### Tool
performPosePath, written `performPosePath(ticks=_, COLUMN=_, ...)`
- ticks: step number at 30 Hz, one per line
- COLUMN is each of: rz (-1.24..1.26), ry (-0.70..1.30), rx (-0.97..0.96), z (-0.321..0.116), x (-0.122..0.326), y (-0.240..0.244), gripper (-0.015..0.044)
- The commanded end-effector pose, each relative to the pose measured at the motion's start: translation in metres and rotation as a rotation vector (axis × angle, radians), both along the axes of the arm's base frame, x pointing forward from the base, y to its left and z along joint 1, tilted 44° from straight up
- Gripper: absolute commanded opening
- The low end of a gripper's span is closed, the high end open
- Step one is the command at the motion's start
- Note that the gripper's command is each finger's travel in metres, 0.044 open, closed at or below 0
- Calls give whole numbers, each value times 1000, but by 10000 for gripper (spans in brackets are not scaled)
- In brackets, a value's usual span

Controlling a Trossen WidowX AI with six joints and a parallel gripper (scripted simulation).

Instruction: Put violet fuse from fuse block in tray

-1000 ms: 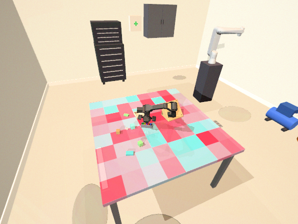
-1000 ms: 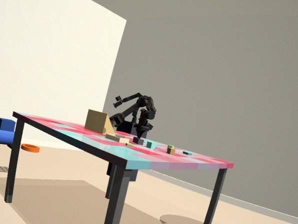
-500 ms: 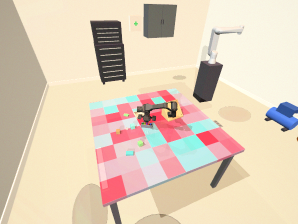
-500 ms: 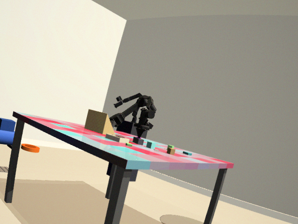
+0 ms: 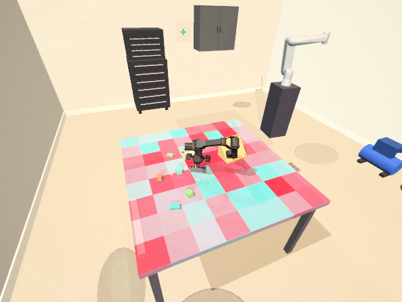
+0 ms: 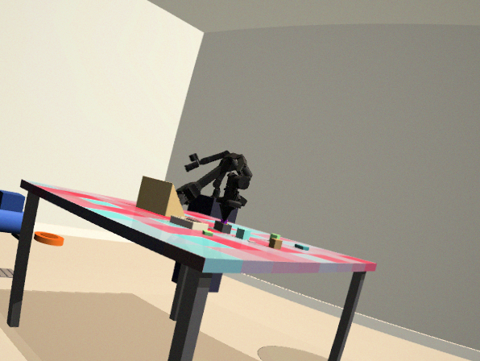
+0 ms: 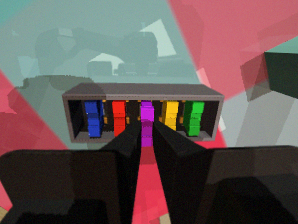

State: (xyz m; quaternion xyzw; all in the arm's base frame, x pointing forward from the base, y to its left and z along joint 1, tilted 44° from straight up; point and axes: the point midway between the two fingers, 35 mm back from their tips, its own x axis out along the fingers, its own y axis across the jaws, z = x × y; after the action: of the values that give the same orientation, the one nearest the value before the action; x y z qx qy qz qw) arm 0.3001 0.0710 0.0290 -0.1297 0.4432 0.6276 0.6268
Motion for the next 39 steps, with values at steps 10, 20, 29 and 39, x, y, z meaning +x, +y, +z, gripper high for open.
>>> performPosePath(ticks=10, rz=4, ry=-5, rx=-4, z=5, x=2, y=-5, gripper=0)
performPosePath(ticks=20, rz=4, ry=-4, rx=-4, z=9, x=3, y=-8, gripper=0)
performPosePath(ticks=29, rz=3, ry=-4, rx=-3, z=12, x=3, y=-11, gripper=0)
performPosePath(ticks=39, rz=3, ry=-3, rx=-3, z=15, x=4, y=-14, gripper=0)
